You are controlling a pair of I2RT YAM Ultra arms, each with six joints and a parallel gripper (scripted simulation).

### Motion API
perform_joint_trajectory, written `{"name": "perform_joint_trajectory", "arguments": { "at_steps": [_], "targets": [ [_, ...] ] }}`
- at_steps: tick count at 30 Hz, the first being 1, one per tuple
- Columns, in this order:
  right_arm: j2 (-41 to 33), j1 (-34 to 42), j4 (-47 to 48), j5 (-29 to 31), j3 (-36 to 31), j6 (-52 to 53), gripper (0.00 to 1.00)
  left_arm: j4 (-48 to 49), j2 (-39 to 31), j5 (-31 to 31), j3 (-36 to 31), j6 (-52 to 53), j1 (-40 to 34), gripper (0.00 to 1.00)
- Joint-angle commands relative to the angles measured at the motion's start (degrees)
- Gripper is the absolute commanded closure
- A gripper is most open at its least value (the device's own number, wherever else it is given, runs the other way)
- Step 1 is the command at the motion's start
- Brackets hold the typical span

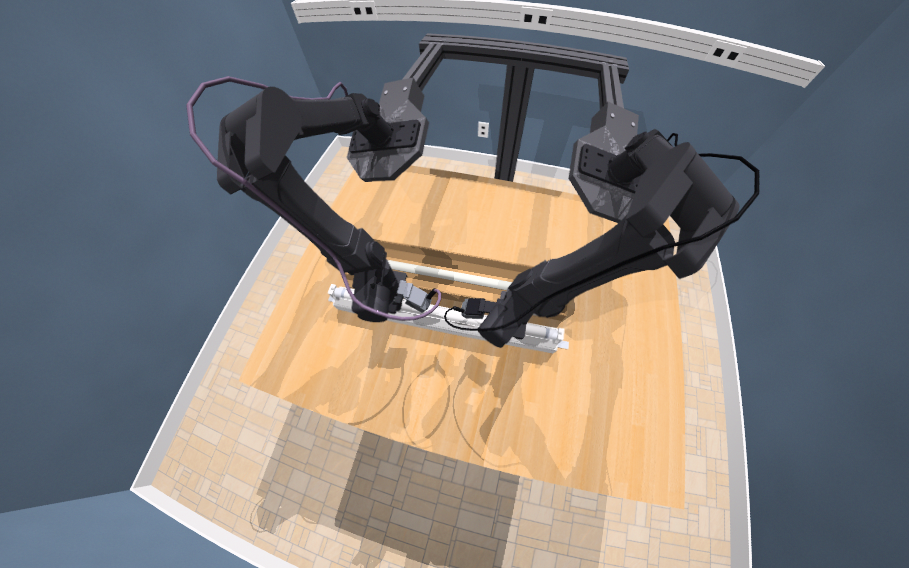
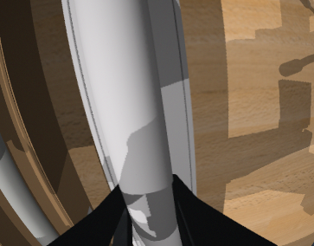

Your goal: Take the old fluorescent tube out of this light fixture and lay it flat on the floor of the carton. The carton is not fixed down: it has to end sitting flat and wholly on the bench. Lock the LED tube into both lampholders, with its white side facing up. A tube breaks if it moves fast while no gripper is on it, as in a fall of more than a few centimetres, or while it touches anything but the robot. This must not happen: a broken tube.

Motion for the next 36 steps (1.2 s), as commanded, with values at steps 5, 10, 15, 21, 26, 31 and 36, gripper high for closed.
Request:
{"name": "perform_joint_trajectory", "arguments": {
  "at_steps": [5,10,15,21,26,31,36],
  "targets": [
    [0.9,-0.2,-2.4,-0.8,1.8,0.6,0.89,-2.4,0.8,1.1,1.7,-0.7,0.3,0.89],
    [1.3,0.2,-4.9,-1.1,2.9,0.9,0.89,-4.7,1.0,1.6,2.8,-0.9,0.7,0.89],
    [1.5,0.0,-5.3,-1.2,4.1,0.9,0.89,-5.3,1.1,1.8,4.0,-1.0,0.3,0.89],
    [2.0,-0.4,-11.2,-1.8,6.8,1.6,0.89,-10.7,1.8,3.3,6.5,-1.4,1.3,0.89],
    [2.6,-0.6,-14.0,-2.2,8.8,1.9,0.89,-13.2,2.4,4.0,8.6,-1.6,1.7,0.89],
    [3.5,-0.3,-15.4,-2.2,11.2,2.1,0.89,-14.6,3.3,4.4,10.9,-1.7,1.1,0.89],
    [4.3,-1.4,-21.1,-3.2,13.6,2.6,0.89,-19.8,4.0,6.0,13.3,-1.9,2.3,0.89]
  ]
}}
